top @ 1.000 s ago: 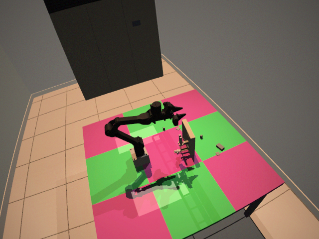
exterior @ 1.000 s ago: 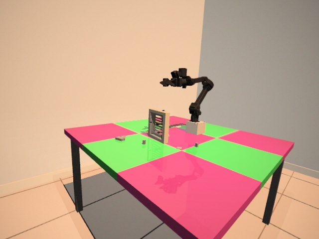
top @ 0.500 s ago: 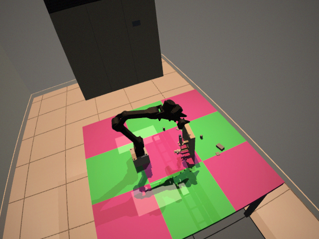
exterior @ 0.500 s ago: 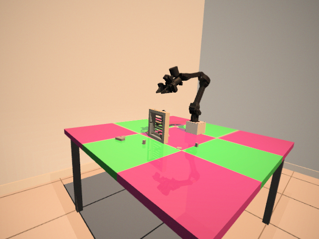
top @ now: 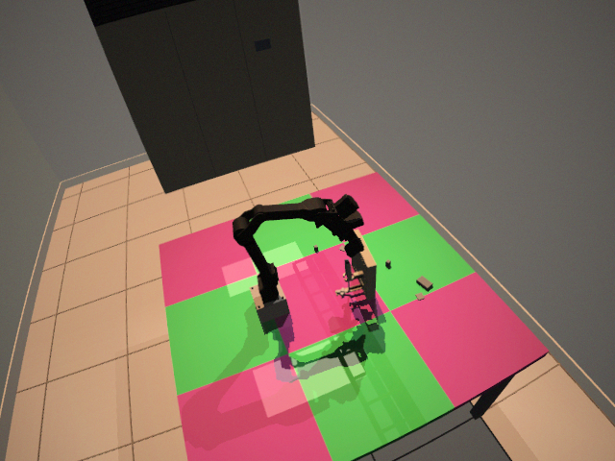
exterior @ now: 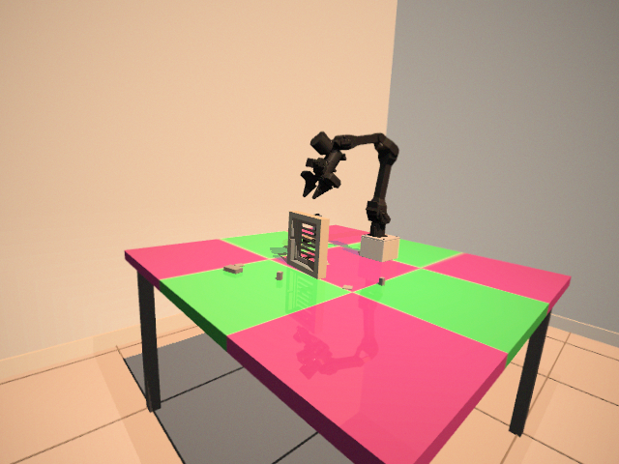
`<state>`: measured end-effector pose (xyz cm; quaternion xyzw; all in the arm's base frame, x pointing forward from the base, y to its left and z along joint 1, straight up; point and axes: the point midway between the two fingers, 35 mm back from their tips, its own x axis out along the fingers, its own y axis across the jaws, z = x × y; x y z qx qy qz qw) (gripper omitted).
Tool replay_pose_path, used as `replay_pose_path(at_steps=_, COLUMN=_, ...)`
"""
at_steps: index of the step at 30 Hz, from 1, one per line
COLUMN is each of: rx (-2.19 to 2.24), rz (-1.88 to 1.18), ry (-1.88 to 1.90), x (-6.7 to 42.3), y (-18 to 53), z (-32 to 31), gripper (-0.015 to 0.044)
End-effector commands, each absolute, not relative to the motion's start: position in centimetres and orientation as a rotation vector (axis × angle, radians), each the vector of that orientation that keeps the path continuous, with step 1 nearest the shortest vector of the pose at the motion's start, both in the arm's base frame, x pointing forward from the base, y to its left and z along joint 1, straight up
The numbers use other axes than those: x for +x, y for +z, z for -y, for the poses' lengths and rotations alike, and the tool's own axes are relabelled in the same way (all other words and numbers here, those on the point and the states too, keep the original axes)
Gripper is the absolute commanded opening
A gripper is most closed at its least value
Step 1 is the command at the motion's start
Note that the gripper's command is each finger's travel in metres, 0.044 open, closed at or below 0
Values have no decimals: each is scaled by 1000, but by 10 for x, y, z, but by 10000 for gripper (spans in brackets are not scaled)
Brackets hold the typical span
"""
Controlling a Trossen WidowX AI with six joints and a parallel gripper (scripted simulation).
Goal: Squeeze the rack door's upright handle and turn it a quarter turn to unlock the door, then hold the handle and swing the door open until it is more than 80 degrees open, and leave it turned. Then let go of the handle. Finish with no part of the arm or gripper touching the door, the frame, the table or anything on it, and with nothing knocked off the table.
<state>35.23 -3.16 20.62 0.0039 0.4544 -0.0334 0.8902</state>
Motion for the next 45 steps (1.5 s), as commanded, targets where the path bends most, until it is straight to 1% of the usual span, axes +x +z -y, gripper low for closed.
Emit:
replay_pose_path(at_steps=1, rx=9, rz=-1074, ry=-66, x=348, y=195, z=34, gripper=285)
replay_pose_path(at_steps=17, rx=39, rz=-1534, ry=-50, x=317, y=169, z=40, gripper=285)
replay_pose_path(at_steps=24, rx=39, rz=-1539, ry=-50, x=317, y=168, z=40, gripper=285)
replay_pose_path(at_steps=45, rx=39, rz=-1539, ry=-50, x=320, y=134, z=41, gripper=285)
